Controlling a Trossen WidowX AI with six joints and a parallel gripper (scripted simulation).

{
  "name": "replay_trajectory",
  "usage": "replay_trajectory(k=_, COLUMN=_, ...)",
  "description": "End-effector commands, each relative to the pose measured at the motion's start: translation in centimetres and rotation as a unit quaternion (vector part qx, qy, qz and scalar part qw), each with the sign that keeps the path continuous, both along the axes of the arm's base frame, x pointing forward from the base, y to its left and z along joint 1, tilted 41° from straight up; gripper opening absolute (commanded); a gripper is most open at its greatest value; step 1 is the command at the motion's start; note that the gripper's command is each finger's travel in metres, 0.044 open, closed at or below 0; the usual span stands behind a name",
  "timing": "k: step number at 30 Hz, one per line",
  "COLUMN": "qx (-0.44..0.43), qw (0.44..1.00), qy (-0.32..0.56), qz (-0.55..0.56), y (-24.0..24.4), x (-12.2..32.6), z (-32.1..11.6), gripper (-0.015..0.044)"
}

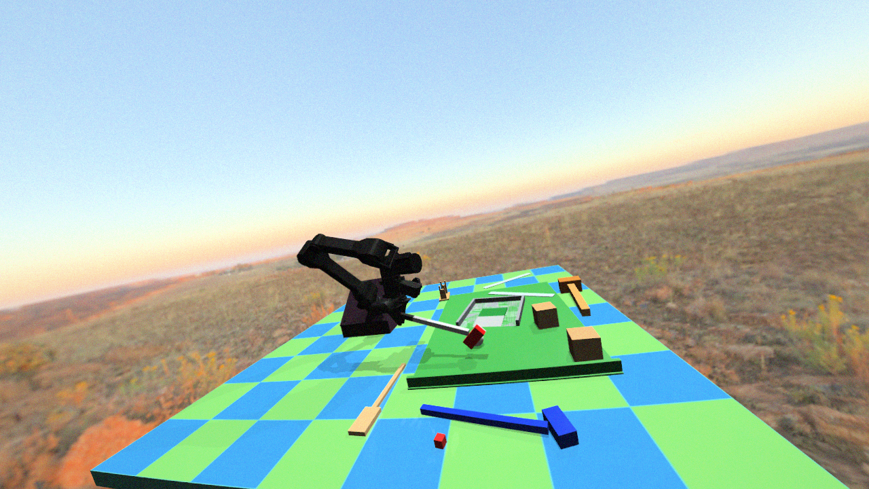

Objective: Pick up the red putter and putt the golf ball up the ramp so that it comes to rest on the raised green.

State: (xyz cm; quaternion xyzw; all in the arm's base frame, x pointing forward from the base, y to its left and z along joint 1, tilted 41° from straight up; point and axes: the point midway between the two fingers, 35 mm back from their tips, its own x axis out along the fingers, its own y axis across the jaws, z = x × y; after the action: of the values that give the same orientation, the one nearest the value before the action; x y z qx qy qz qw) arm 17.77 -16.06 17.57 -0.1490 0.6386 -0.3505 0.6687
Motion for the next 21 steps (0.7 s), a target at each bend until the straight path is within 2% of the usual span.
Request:
replay_trajectory(k=1, qx=0.001, qw=1.0, qy=-0.003, qz=0.002, y=-0.3, x=0.0, z=-0.4, gripper=0.0)
replay_trajectory(k=21, qx=-0.001, qw=1.0, qy=-0.001, qz=0.0, y=-1.5, x=-0.2, z=-1.6, gripper=0.0)
